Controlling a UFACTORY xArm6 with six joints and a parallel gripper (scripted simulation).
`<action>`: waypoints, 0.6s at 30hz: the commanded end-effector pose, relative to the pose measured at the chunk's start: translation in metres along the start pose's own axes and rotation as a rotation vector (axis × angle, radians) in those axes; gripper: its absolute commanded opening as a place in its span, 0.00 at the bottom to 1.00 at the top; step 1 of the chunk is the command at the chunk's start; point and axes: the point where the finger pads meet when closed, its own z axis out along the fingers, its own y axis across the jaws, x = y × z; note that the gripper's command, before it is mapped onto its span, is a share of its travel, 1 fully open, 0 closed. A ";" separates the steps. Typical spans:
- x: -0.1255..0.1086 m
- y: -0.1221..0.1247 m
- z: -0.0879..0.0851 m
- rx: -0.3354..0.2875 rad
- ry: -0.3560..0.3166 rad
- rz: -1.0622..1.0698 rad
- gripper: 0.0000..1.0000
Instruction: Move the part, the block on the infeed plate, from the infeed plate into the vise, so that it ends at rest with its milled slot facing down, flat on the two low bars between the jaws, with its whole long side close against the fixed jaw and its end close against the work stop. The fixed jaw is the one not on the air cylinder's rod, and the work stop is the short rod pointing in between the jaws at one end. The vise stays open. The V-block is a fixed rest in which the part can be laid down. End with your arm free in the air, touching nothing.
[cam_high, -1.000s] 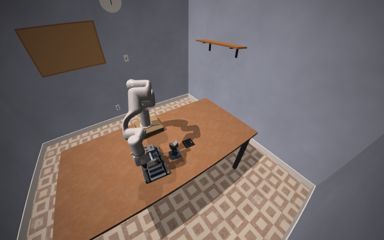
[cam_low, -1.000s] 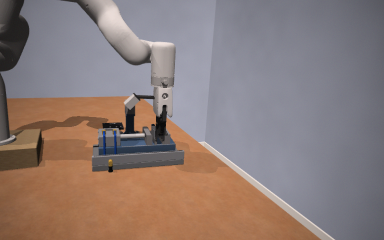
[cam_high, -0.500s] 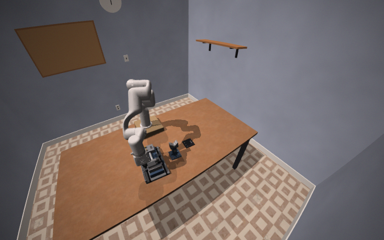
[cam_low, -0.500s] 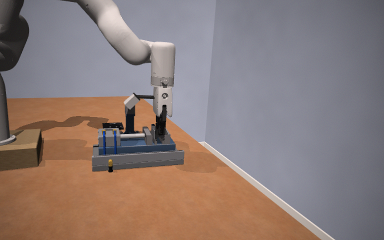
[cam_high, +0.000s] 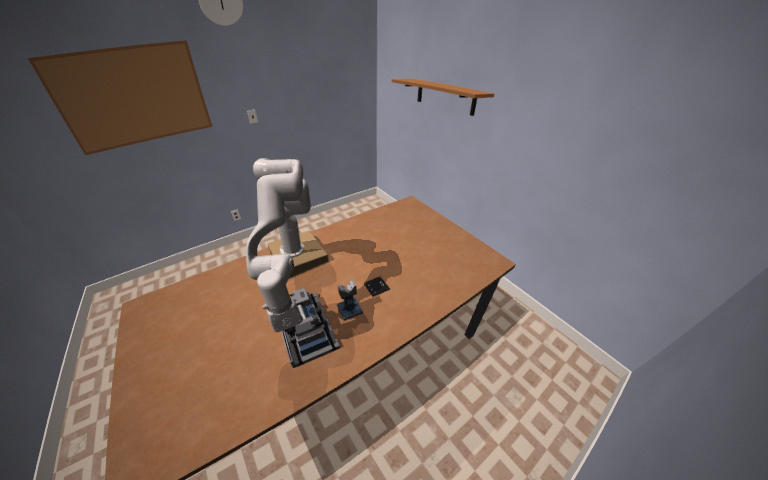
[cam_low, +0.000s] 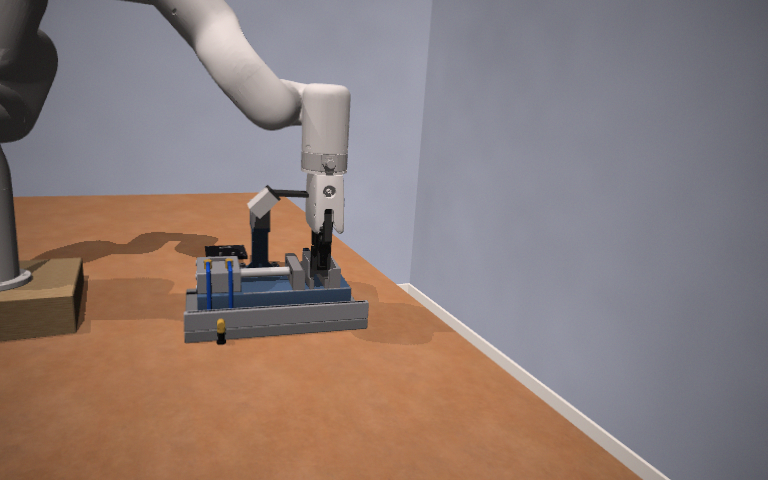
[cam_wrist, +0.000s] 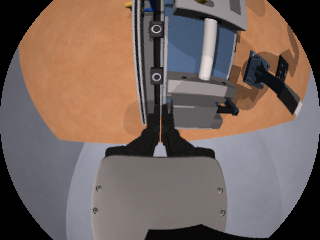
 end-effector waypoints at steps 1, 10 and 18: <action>-0.002 0.001 -0.002 0.001 -0.005 0.000 0.00; -0.002 0.003 -0.002 0.001 -0.005 0.000 0.00; -0.002 0.005 -0.002 0.001 -0.005 0.000 0.00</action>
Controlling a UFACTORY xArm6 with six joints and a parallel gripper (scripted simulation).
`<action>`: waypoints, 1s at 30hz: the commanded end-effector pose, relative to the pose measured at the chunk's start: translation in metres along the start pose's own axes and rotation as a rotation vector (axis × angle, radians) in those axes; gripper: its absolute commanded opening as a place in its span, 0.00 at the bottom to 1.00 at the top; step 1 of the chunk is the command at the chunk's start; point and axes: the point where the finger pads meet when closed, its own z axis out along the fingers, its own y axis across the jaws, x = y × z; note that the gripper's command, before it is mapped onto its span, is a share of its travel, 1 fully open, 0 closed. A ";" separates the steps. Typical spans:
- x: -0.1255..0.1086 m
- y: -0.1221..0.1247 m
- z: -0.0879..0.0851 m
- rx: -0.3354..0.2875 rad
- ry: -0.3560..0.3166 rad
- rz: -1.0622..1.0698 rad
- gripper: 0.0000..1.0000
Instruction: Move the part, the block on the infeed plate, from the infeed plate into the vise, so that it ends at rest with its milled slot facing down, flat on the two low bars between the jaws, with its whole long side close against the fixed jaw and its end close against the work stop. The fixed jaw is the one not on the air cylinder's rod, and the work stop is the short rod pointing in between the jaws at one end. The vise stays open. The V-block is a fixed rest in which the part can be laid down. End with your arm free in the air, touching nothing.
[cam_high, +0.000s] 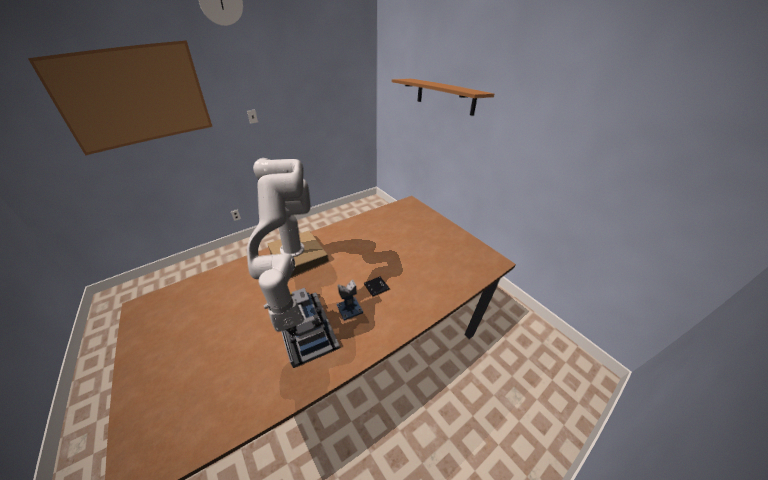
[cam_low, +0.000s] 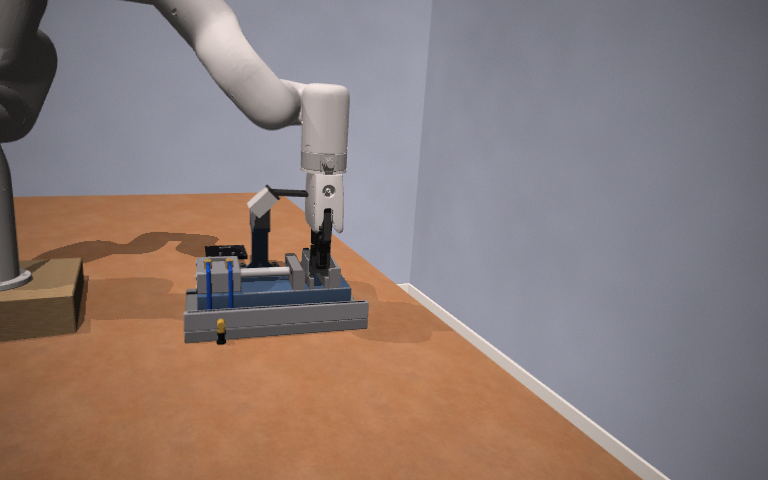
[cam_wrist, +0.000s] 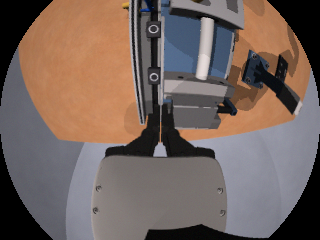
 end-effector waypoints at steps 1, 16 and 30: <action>-0.002 0.001 -0.002 0.001 -0.005 0.000 0.00; -0.002 0.005 -0.002 0.001 -0.005 0.000 0.00; -0.002 0.009 -0.002 0.001 -0.005 0.000 0.00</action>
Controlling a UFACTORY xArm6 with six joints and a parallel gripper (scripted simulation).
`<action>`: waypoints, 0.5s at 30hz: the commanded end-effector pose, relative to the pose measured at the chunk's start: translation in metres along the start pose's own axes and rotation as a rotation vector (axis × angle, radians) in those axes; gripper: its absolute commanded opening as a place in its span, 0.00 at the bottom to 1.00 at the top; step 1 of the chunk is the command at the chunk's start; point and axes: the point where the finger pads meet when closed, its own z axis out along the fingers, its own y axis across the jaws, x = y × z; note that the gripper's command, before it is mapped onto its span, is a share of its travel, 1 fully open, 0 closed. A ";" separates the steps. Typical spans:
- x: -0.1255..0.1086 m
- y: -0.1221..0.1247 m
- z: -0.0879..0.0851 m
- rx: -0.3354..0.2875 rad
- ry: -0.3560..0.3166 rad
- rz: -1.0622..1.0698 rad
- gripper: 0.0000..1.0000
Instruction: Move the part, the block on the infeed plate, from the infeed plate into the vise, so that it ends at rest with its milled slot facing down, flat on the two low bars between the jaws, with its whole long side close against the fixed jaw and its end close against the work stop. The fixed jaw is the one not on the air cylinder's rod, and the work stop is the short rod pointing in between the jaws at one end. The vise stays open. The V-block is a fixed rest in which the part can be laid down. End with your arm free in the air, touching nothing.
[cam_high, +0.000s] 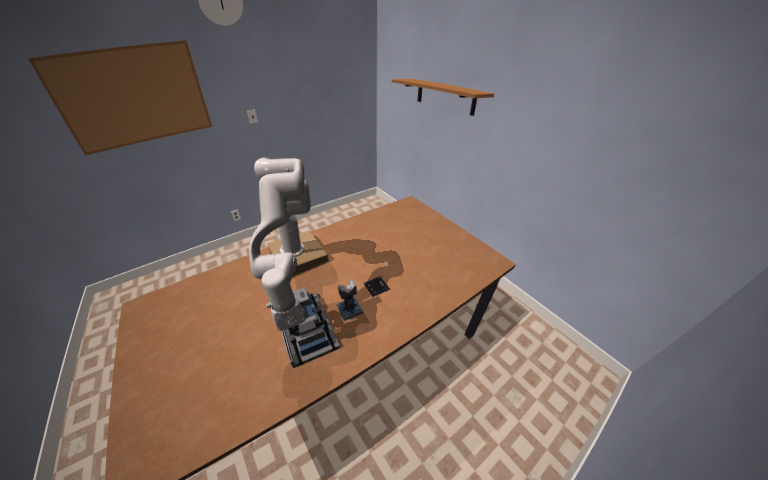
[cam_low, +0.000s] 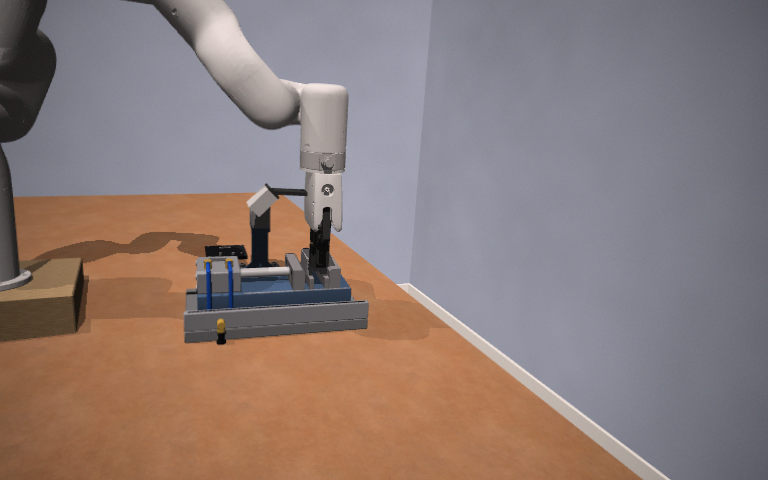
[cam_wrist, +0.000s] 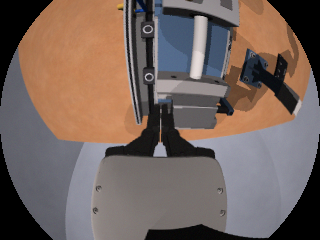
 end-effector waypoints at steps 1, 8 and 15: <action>-0.002 0.000 -0.002 0.001 -0.005 0.000 0.00; -0.002 0.002 -0.002 0.001 -0.005 0.000 0.00; -0.002 0.004 -0.002 0.001 -0.005 0.000 0.00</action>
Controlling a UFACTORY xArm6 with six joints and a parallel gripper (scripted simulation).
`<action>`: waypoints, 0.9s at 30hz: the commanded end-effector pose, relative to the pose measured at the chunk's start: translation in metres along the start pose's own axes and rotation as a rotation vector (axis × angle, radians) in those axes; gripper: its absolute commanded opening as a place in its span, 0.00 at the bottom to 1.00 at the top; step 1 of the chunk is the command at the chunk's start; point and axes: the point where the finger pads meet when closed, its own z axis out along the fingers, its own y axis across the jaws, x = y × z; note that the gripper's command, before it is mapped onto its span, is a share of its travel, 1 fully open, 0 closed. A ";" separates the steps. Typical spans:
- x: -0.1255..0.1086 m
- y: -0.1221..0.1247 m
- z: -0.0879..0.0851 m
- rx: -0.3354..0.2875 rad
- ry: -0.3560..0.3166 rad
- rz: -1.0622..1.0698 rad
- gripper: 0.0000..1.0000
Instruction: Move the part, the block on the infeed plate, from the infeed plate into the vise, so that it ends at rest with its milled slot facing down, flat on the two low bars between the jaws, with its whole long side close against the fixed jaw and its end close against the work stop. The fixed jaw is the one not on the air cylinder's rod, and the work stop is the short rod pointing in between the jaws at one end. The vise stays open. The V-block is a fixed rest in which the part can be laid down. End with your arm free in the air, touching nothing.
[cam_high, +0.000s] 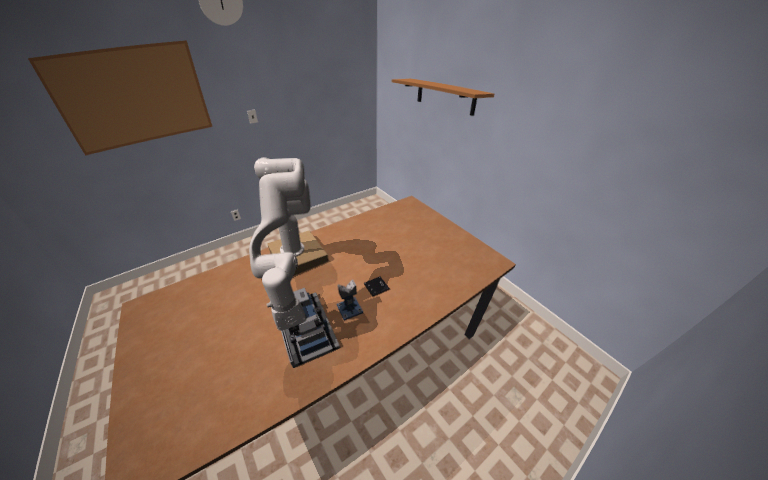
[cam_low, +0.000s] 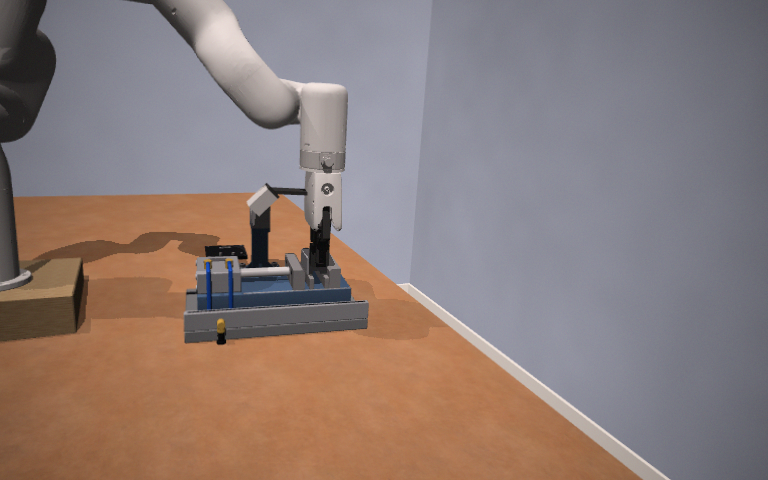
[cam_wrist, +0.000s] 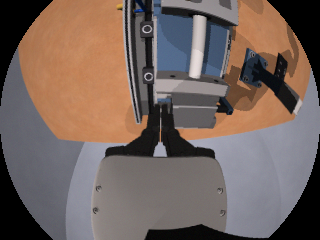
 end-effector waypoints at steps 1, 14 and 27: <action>-0.001 0.003 -0.001 -0.001 -0.002 -0.003 0.00; -0.001 0.005 -0.001 -0.001 -0.002 -0.003 0.00; -0.001 0.007 -0.001 -0.001 -0.002 -0.003 0.00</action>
